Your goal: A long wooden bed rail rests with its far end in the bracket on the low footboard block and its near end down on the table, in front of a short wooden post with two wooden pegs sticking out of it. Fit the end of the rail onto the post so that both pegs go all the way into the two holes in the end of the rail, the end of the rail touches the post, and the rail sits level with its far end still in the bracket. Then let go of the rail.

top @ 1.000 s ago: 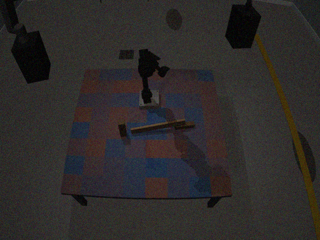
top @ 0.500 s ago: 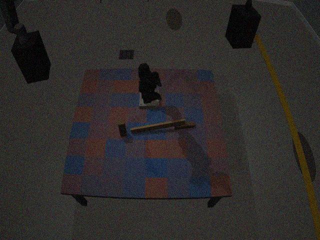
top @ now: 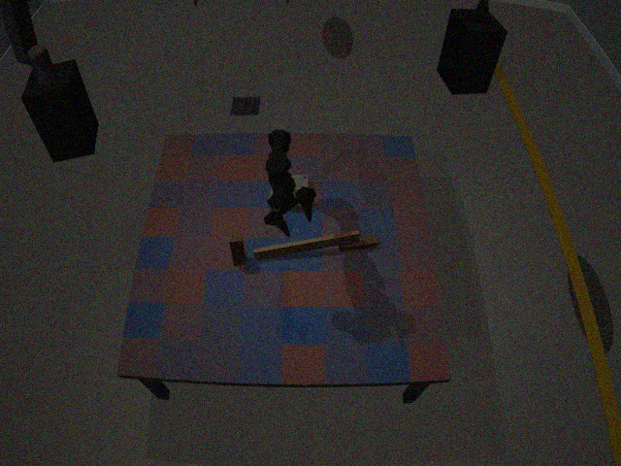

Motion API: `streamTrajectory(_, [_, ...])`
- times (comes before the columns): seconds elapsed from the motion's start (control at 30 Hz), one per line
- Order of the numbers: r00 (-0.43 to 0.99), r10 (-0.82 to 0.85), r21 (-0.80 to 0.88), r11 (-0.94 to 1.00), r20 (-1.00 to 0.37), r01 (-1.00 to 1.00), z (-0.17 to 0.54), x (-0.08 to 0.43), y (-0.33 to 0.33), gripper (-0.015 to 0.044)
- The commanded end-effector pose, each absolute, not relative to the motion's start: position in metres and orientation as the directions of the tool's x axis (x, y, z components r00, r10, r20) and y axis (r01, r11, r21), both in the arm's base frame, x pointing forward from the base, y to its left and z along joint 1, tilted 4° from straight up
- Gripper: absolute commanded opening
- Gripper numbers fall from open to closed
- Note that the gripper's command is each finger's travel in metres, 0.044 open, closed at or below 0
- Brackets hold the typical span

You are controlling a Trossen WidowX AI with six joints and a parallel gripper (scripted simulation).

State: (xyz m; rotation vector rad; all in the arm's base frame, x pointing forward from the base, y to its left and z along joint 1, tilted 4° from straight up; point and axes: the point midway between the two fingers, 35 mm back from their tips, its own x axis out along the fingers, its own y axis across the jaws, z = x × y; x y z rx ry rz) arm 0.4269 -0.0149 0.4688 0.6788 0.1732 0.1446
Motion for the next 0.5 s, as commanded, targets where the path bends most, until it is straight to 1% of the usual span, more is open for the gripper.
streamTrajectory(0.0, [0.942, 0.102, 0.333, 0.943, -0.319, 0.011, 0.396, 0.436, -0.04, 0.044])
streamTrajectory(0.23, [0.855, 0.032, -0.015, 0.999, -0.517, -0.046, 0.325, 0.43, -0.061, 0.044])
streamTrajectory(0.47, [0.719, -0.022, -0.289, 0.924, -0.695, -0.251, 0.258, 0.41, -0.08, 0.044])
